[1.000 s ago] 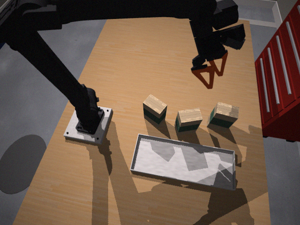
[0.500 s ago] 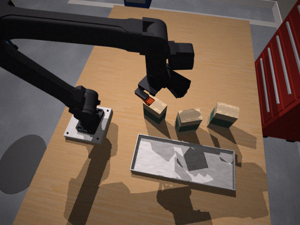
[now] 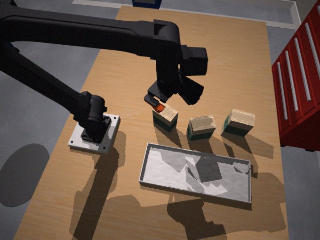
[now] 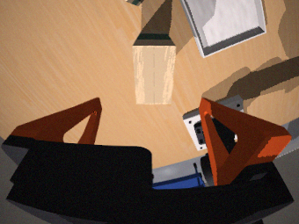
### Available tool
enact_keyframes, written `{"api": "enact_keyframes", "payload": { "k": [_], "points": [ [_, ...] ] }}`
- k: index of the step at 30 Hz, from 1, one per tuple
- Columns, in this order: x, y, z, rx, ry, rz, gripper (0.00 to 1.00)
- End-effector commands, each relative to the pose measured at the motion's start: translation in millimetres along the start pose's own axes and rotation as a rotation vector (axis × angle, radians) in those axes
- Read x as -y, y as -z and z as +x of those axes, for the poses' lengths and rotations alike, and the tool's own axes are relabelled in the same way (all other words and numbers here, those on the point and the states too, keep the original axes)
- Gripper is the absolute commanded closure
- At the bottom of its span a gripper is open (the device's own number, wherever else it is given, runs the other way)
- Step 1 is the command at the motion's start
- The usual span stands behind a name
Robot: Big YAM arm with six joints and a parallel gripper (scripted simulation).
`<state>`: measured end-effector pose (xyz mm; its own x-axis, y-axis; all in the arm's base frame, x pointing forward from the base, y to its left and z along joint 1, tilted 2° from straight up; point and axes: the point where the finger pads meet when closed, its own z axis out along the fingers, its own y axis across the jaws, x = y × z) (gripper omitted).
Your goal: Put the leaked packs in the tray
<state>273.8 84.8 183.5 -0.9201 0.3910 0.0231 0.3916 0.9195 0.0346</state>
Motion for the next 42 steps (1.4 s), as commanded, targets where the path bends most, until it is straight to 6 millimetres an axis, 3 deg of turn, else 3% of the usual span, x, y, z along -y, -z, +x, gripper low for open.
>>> {"api": "enact_keyframes", "payload": {
  "k": [1, 31, 32, 42],
  "points": [
    [0.6, -2.2, 2.5, 0.000, 0.019, 0.000, 0.00],
    [0.6, -2.2, 2.5, 0.000, 0.019, 0.000, 0.00],
    [0.6, -2.2, 2.5, 0.000, 0.019, 0.000, 0.22],
    [0.6, -2.2, 2.5, 0.000, 0.019, 0.000, 0.22]
  ]
}}
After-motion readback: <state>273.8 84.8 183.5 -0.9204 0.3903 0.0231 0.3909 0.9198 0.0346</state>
